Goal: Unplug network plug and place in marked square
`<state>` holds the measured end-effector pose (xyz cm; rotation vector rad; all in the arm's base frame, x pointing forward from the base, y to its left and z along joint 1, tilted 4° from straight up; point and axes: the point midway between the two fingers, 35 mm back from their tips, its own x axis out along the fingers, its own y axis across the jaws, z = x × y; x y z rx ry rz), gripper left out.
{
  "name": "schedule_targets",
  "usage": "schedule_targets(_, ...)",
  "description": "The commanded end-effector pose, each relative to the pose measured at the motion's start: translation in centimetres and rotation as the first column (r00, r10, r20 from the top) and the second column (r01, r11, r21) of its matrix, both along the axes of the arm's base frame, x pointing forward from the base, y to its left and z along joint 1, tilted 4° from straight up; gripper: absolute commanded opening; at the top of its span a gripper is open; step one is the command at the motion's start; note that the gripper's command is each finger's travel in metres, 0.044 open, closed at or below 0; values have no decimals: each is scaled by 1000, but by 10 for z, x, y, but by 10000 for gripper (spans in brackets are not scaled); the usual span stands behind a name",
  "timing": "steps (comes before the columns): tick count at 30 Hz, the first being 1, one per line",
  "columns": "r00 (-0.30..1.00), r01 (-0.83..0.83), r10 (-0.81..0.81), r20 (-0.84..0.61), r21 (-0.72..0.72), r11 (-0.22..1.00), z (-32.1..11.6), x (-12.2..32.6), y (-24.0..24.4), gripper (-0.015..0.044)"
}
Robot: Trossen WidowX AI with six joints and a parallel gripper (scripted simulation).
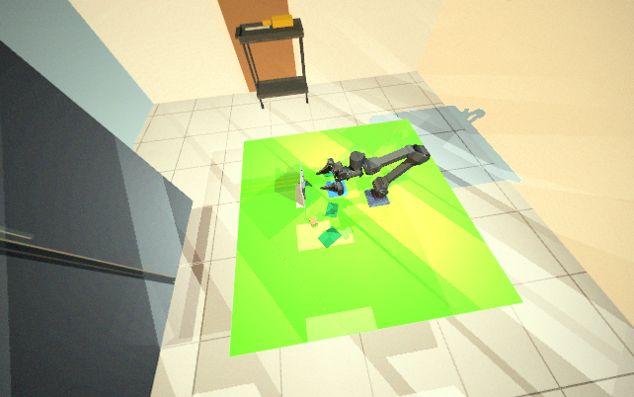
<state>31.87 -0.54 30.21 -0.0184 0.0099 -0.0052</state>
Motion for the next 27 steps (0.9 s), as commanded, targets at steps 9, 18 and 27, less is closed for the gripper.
schedule_targets(9,1000,-15,10,22,253,967,-26,14,-20,164)
schedule_targets(18,999,-42,22,44,529,848,-59,18,-45,156)
schedule_targets(27,997,-69,34,62,752,656,-91,8,-68,156)
